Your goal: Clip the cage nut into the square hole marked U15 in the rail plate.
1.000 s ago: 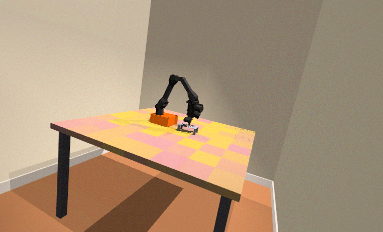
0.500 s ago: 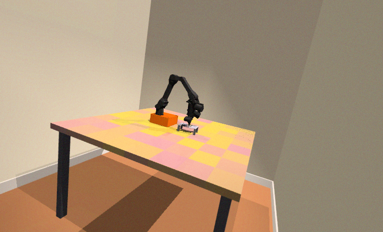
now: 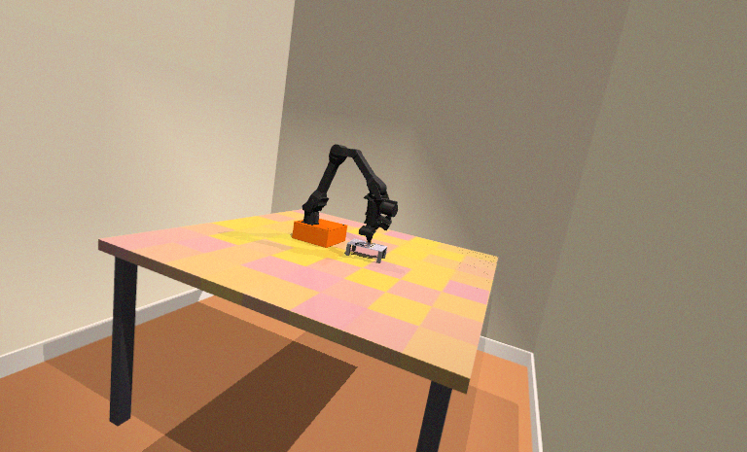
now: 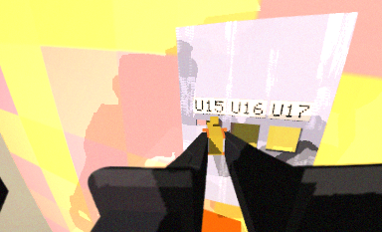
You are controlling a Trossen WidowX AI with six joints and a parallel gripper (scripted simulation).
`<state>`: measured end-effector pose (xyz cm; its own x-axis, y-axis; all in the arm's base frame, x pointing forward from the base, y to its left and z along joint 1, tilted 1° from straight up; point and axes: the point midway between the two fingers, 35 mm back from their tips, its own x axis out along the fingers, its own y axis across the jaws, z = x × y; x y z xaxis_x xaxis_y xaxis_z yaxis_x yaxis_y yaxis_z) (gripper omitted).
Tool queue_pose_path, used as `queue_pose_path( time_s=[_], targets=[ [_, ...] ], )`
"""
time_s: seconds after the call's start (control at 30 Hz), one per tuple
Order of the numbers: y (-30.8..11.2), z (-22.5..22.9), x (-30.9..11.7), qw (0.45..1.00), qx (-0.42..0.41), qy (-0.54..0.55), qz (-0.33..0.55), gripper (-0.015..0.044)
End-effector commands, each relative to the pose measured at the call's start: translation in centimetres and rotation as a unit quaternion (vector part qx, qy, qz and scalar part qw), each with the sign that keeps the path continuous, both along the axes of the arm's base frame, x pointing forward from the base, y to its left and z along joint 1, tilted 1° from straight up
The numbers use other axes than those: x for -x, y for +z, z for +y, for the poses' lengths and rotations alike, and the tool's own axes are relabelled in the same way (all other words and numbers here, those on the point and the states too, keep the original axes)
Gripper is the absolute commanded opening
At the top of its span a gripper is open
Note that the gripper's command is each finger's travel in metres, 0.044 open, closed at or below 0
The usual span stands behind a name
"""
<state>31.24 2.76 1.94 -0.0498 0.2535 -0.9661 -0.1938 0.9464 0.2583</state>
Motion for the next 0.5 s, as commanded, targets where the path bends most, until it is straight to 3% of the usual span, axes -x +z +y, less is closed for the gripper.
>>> queue_pose_path(
  time_s=[0.0,0.47],
  targets=[
    [0.08,0.01,0.01,1.0,0.005,-0.002,-0.002,0.0035],
    [0.07,0.14,0.04,1.0,0.019,-0.003,-0.005,0.0035]
  ],
)
